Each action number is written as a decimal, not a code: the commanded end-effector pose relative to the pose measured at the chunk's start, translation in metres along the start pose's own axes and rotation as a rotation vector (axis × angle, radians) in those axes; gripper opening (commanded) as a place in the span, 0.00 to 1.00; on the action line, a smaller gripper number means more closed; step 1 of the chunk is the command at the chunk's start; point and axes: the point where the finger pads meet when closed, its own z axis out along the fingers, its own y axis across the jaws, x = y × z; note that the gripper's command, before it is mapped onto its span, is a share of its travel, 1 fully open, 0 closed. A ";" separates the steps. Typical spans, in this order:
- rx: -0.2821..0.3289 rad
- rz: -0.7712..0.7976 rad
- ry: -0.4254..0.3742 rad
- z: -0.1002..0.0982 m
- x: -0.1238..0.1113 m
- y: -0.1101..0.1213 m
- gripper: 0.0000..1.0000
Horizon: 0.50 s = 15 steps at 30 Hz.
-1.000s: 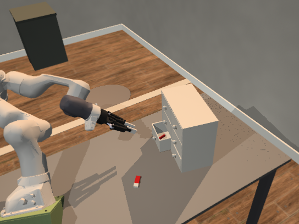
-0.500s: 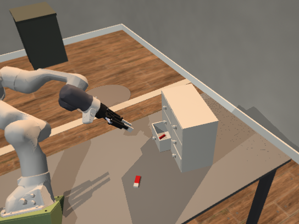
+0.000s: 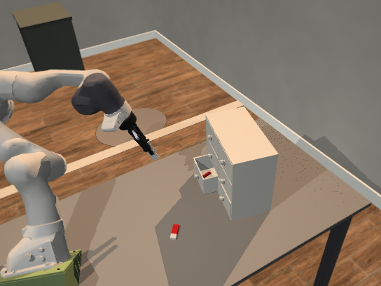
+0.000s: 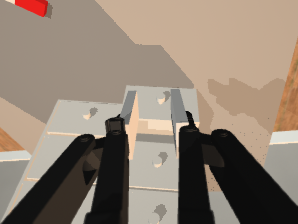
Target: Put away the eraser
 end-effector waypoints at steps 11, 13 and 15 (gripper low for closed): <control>-0.047 0.098 0.405 -0.022 0.041 0.012 0.20; -0.047 0.098 0.409 -0.023 0.041 0.012 0.20; -0.047 0.098 0.410 -0.023 0.041 0.012 0.20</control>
